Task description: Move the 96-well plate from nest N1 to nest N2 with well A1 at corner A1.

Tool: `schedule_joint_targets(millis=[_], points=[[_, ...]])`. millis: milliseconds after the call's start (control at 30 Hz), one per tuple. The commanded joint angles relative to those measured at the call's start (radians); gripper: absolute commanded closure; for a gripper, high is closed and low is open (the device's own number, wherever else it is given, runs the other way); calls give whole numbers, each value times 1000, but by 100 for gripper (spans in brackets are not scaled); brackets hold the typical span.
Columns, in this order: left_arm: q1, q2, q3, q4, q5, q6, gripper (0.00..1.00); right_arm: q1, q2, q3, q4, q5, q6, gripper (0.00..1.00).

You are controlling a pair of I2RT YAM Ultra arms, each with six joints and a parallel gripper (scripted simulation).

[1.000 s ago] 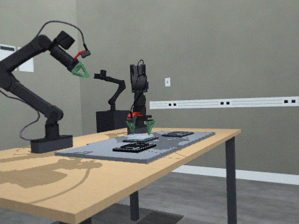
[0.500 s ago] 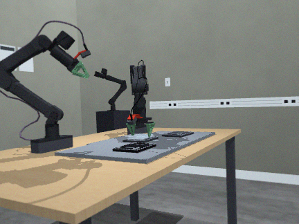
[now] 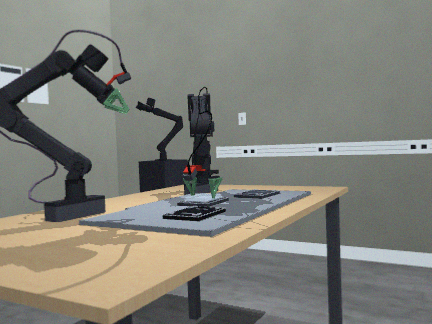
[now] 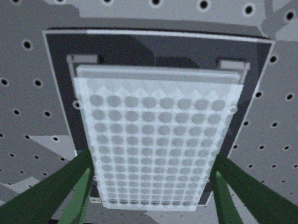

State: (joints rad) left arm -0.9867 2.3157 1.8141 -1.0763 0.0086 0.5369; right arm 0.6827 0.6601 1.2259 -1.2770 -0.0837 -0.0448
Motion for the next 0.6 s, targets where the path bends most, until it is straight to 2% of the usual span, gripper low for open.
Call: schedule_joint_targets(millis=[0, 100, 133, 167, 567], points=[[-2, -13, 2, 8, -8, 5, 17, 12, -3, 29, 2, 8, 11, 0], [-2, -13, 2, 8, -8, 5, 21, 12, -3, 29, 2, 8, 11, 0], [-2, -13, 2, 8, -8, 5, 33, 12, -3, 29, 2, 8, 11, 0], [-2, -13, 2, 8, -8, 5, 21, 12, -3, 29, 2, 8, 11, 0], [-7, -64, 97, -127, -8, 10, 21, 12, -3, 29, 2, 8, 11, 0]])
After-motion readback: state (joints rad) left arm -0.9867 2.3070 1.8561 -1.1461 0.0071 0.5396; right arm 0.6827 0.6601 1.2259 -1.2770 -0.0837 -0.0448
